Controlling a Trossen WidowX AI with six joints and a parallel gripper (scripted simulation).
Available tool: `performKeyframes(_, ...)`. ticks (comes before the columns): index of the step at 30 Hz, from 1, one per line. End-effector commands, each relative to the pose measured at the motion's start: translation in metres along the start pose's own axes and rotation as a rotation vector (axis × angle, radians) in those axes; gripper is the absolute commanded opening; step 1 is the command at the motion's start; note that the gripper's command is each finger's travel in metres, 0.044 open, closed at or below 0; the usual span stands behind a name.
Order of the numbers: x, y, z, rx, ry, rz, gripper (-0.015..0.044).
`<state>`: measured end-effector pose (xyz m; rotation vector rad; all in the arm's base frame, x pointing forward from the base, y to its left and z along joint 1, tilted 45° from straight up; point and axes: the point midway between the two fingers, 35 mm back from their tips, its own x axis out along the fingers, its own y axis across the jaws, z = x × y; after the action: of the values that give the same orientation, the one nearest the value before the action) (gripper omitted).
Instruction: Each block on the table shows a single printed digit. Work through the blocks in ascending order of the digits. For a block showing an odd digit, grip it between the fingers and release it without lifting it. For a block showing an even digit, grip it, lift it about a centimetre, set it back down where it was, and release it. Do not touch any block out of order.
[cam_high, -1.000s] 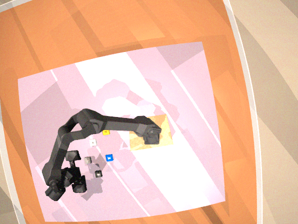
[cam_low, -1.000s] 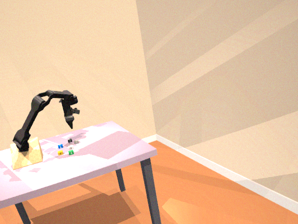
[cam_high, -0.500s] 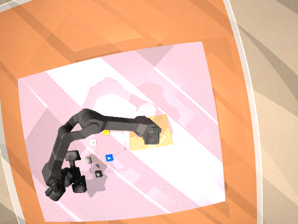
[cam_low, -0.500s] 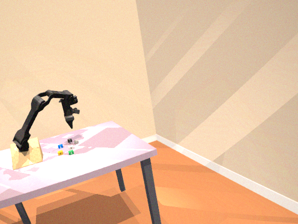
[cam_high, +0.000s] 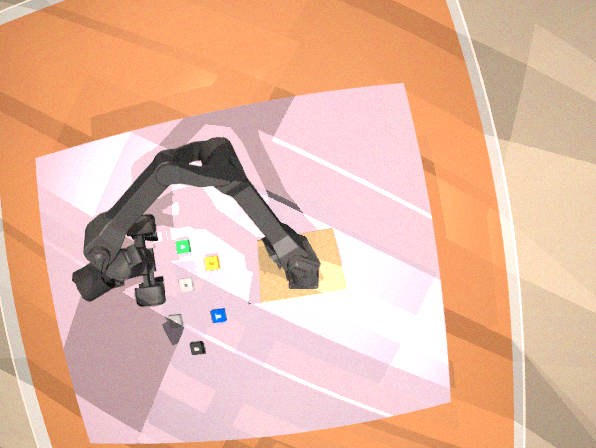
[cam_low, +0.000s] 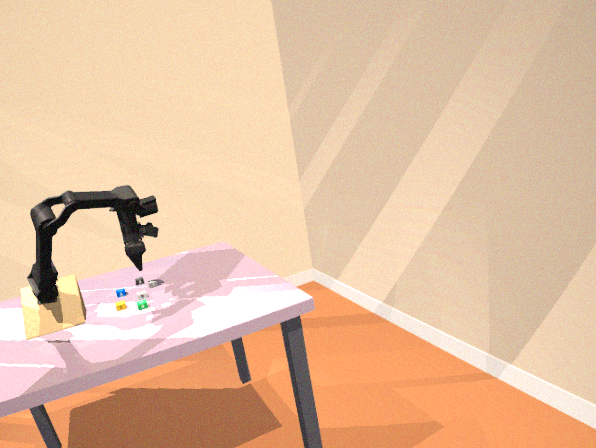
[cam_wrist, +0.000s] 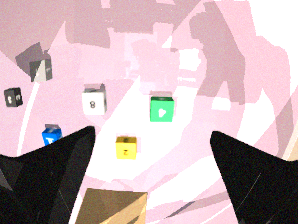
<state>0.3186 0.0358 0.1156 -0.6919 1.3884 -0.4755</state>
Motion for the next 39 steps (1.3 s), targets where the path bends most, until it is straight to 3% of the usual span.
performKeyframes(1, 0.003, -0.026, -0.017, -0.025, 0.005, -0.016, 0.04)
performKeyframes(24, 0.002, -0.024, -0.016, -0.025, 0.005, -0.015, 0.04)
performKeyframes(32, -0.001, 0.086, 0.021, -0.026, 0.001, 0.003, 0.04)
performKeyframes(39, 0.004, 0.177, 0.023, -0.021, 0.002, -0.004, 0.04)
